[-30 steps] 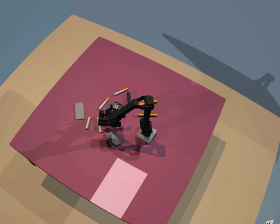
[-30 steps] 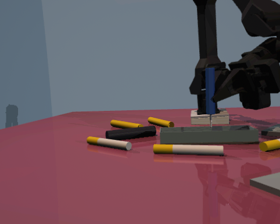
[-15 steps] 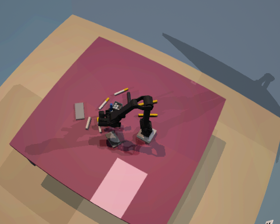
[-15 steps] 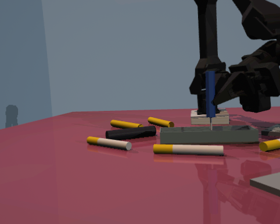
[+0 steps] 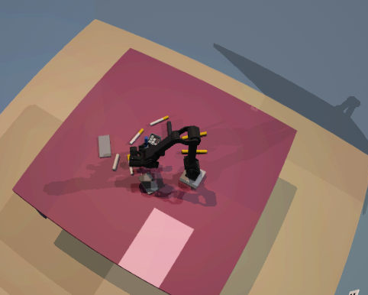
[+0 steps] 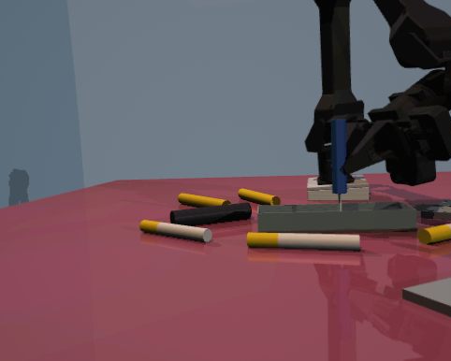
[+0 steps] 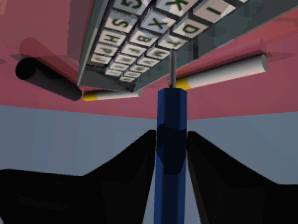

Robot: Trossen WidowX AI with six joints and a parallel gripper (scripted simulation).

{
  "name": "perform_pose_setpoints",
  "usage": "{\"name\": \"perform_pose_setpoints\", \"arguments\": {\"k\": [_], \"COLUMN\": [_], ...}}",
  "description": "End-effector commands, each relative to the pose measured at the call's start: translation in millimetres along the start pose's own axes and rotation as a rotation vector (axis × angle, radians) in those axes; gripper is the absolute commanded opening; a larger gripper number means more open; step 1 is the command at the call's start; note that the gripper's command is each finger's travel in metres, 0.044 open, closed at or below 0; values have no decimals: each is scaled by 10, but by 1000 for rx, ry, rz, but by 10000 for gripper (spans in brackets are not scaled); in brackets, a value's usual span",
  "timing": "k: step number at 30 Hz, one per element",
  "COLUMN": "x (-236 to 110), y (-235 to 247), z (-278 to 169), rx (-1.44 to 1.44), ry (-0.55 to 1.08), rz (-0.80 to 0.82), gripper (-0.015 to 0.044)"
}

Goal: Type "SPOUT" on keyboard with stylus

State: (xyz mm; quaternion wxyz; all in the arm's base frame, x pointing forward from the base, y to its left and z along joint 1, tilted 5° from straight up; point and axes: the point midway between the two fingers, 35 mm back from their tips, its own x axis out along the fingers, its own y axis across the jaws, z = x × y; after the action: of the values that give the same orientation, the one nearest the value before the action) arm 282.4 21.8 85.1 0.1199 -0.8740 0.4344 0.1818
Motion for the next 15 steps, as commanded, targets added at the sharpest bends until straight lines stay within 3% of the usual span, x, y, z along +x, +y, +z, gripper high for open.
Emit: {"name": "perform_pose_setpoints", "arguments": {"k": [1,15], "x": [12,41], "y": [2,3], "z": [22,74], "rx": [-5,-5], "ry": [-2,-2], "rz": [0,0], "gripper": [81,81]}}
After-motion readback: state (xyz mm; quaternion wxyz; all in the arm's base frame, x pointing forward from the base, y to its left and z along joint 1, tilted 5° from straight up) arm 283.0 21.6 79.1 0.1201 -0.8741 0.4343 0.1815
